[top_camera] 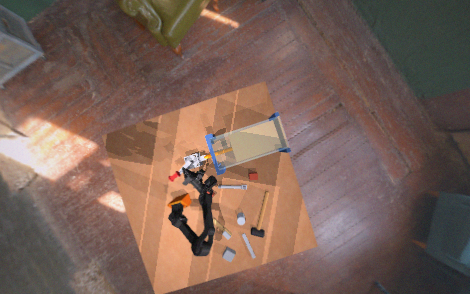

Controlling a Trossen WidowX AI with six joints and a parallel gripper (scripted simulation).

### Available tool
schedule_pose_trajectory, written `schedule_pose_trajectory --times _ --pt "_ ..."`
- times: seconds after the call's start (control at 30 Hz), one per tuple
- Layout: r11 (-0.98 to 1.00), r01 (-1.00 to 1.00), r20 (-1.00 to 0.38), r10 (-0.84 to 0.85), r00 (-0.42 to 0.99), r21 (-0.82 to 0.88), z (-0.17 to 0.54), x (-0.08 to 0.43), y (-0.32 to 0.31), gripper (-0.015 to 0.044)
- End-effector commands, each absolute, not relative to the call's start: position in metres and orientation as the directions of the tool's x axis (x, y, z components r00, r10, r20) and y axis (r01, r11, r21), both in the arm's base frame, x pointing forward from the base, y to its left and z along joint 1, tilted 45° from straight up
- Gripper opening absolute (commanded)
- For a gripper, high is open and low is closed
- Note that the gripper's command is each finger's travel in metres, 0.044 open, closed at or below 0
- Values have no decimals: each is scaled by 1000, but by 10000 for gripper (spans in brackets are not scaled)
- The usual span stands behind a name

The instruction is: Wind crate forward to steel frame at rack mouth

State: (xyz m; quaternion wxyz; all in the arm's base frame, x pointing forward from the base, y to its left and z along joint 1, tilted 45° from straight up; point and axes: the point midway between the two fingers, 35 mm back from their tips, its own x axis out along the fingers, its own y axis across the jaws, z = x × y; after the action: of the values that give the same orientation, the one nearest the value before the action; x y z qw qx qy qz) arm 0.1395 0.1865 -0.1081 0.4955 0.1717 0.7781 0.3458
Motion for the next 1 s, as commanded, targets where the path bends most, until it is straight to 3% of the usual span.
schedule_pose_trajectory --times 0.0,0.97 --pt "697 -76 -649 614 -449 713 -107 142 185 0" --pt "698 -76 -650 616 -446 712 -112 141 182 0"
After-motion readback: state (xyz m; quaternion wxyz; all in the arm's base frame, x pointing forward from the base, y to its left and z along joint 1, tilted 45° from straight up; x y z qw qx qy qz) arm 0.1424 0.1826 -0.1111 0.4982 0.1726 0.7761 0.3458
